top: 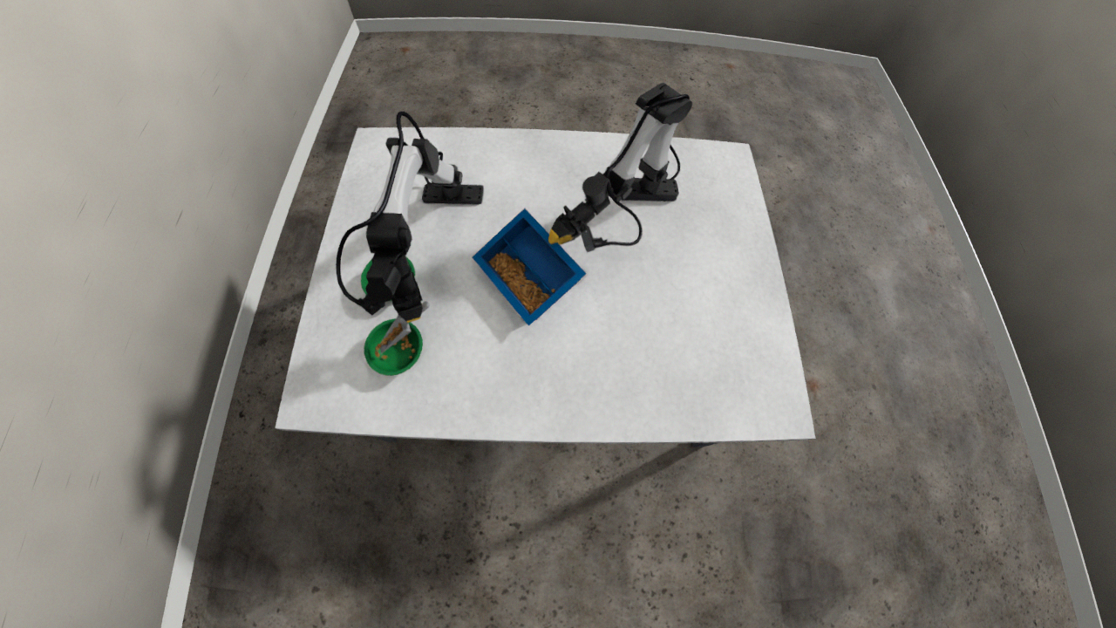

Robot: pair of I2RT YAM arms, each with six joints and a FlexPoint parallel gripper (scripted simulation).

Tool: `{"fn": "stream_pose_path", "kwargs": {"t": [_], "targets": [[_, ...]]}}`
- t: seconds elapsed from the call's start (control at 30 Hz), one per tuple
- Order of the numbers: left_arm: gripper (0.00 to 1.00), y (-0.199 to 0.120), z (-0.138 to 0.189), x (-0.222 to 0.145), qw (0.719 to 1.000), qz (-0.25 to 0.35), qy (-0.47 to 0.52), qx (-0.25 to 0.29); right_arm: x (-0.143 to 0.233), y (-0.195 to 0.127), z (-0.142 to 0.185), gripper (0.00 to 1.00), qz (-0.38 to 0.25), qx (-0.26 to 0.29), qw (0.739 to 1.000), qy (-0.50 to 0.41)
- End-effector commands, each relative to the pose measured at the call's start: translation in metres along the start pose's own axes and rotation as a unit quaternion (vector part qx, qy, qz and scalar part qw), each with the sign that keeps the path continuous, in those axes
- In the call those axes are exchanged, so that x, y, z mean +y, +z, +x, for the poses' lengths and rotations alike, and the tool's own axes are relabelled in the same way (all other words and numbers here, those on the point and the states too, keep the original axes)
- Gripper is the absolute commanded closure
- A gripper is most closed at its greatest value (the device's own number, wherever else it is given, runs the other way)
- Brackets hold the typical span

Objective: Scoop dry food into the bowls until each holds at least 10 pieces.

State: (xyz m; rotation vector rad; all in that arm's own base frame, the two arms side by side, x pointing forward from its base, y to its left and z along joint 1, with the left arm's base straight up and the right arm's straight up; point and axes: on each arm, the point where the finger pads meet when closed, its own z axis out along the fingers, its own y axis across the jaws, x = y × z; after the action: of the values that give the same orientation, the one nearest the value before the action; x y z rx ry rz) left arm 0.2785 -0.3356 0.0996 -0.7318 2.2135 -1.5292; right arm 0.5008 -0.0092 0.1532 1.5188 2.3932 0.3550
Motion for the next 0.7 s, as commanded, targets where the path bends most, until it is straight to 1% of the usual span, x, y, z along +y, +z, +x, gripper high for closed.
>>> {"fn": "stream_pose_path", "kwargs": {"t": [0.0, 0.1, 0.13, 0.17, 0.37, 0.5, 0.53, 0.57, 0.67], "targets": [[1.0, 0.0, 0.004, -0.03, 0.999, 0.043, 0.012, 0.009, 0.007, 0.003, -0.003, 1.0, -0.007, 0.011, 0.999, 0.04], [1.0, 0.0, 0.004, -0.03, 0.999, 0.043, 0.012, 0.009, 0.008, 0.002, -0.003, 1.0, -0.01, 0.012, 0.999, 0.047], [1.0, 0.0, 0.004, -0.03, 0.999, 0.043, 0.012, 0.009, 0.014, -0.008, -0.002, 1.0, -0.025, 0.008, 0.999, 0.045], [1.0, 0.0, 0.004, -0.03, 0.999, 0.043, 0.012, 0.009, 0.01, 0.004, -0.005, 1.0, -0.016, 0.013, 0.998, 0.057], [1.0, 0.0, 0.004, -0.03, 0.999, 0.043, 0.012, 0.009, 0.022, -0.003, -0.01, 1.0, -0.043, 0.014, 0.995, 0.093], [1.0, 0.0, 0.004, -0.03, 0.999, 0.043, 0.012, 0.009, 0.024, -0.007, -0.009, 1.0, -0.046, 0.013, 0.995, 0.092], [1.0, 0.0, 0.004, -0.03, 0.999, 0.043, 0.012, 0.009, 0.025, -0.035, -0.011, 1.0, -0.072, 0.008, 0.993, 0.094], [1.0, 0.0, 0.004, -0.03, 0.999, 0.043, 0.012, 0.009, 0.02, -0.029, -0.008, 1.0, -0.066, 0.016, 0.993, 0.096], [1.0, 0.0, 0.004, -0.03, 0.999, 0.043, 0.012, 0.009, 0.02, -0.03, -0.009, 1.0, -0.071, 0.02, 0.992, 0.098]]}}
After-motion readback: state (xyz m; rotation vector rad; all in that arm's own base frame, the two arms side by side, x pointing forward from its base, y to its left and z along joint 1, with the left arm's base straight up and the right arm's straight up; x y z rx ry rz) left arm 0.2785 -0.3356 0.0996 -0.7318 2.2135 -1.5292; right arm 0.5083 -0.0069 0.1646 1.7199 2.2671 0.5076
